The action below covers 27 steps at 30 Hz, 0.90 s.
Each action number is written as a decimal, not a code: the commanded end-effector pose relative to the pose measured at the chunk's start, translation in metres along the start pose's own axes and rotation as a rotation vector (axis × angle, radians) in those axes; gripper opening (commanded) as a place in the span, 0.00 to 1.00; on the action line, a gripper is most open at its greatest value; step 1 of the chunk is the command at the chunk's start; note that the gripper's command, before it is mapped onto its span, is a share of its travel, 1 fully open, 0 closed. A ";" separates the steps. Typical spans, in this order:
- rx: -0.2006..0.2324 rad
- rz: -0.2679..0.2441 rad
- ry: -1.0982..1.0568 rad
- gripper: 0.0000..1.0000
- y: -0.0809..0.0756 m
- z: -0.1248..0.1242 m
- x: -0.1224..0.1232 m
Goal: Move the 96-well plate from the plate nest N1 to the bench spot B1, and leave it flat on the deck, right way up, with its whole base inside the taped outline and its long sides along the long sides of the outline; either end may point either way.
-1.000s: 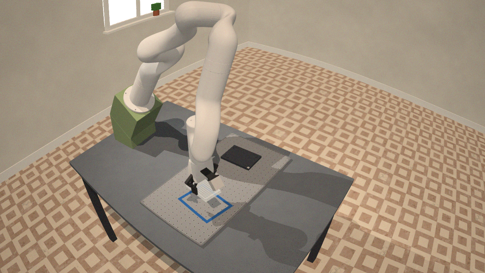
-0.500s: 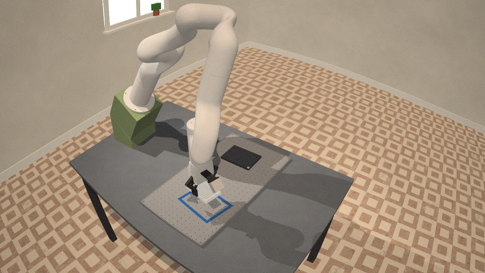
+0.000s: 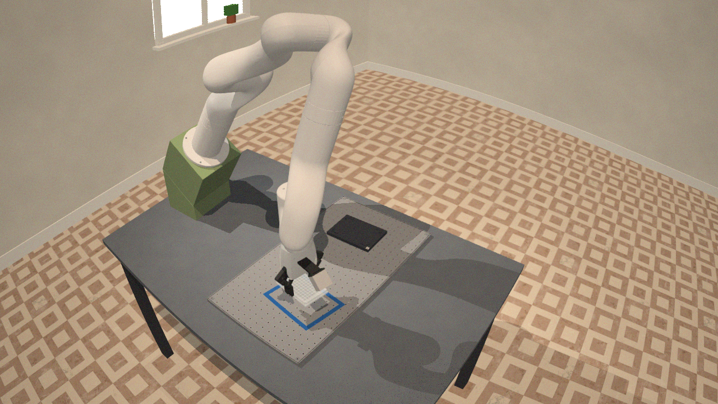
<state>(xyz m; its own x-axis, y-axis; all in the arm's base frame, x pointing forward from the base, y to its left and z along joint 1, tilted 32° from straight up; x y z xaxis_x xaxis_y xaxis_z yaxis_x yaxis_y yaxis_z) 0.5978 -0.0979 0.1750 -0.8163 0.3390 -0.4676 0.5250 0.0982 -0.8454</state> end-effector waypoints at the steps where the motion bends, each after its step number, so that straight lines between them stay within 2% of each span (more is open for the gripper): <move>1: 0.000 0.003 0.000 0.00 0.008 0.000 -0.001; 20: 0.000 0.003 0.000 0.00 0.036 0.000 -0.001; 27: 0.000 0.003 0.000 0.00 0.037 0.000 -0.001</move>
<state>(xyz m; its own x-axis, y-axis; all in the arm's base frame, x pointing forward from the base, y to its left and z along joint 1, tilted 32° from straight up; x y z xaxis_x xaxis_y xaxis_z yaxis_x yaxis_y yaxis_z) 0.6168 -0.0942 0.1443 -0.8158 0.3391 -0.4684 0.5258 0.0977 -0.8450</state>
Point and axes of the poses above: the point where the finger pads meet when closed, its own y axis out along the fingers, its own z axis across the jaws, x = y × z, the point moved 3 cm from there along -y, back along the fingers, and after that the axes turned 15 degrees about y, right-handed, at the moved point
